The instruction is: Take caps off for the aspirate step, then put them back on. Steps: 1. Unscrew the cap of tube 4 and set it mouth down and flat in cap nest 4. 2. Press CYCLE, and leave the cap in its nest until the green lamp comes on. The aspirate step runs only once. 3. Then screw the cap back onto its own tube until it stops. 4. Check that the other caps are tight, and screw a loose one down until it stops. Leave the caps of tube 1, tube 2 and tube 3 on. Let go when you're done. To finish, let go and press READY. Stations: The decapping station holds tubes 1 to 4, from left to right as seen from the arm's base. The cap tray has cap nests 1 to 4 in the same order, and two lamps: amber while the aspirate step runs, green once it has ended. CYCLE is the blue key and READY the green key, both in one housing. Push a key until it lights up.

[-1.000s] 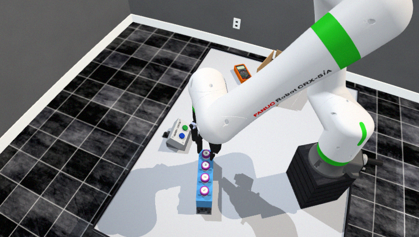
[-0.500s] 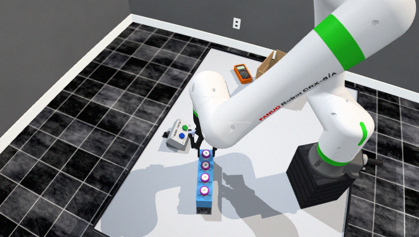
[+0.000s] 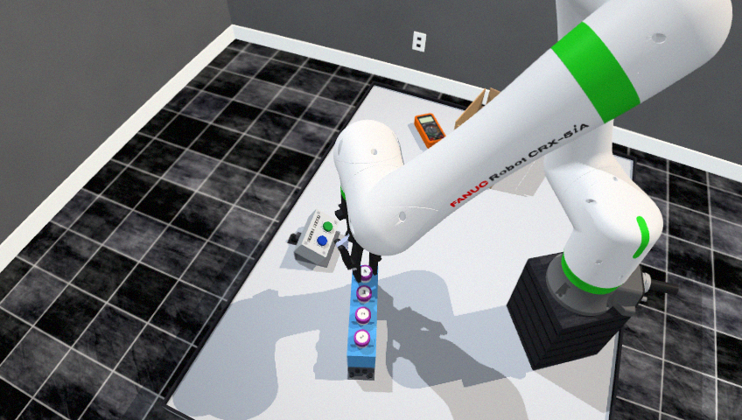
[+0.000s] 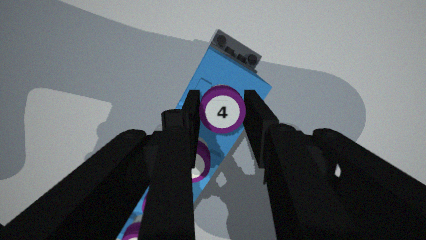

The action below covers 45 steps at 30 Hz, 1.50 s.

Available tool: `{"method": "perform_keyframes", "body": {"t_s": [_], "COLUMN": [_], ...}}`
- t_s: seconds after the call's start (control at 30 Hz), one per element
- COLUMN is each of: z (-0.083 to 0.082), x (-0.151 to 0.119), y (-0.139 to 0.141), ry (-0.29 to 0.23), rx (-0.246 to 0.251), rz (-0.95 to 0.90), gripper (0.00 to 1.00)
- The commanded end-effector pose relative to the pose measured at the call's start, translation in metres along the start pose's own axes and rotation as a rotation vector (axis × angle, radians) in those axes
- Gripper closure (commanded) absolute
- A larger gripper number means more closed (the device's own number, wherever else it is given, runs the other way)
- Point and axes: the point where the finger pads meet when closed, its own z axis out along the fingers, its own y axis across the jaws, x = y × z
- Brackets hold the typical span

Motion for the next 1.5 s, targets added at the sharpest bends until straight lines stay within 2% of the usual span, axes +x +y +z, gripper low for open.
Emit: {"method": "perform_keyframes", "body": {"t_s": [0.0,0.37,0.67,0.73,1.13,1.4,1.43,1.47], "z": [-0.0005,-0.0006,-0.0004,-0.0004,-0.0003,-0.0002,0.0006,0.0005], "x": [0.0004,0.0004,0.0004,0.0004,0.0005,0.0004,0.0004,0.0005], "y": [-0.0003,-0.0004,-0.0004,-0.0004,-0.0003,-0.0004,-0.0004,-0.0004], "ry": [-0.002,-0.002,-0.002,-0.002,-0.002,-0.002,-0.002,-0.002], "rx": [0.0,0.001,0.0,0.0,-0.001,-0.001,-0.001,-0.001], "rz": [-0.001,-0.001,0.449,0.449,1.046,1.046,1.046,1.046], "gripper": [0.7,0.7,0.7,0.7,0.7,0.7,0.59,0.59]}}
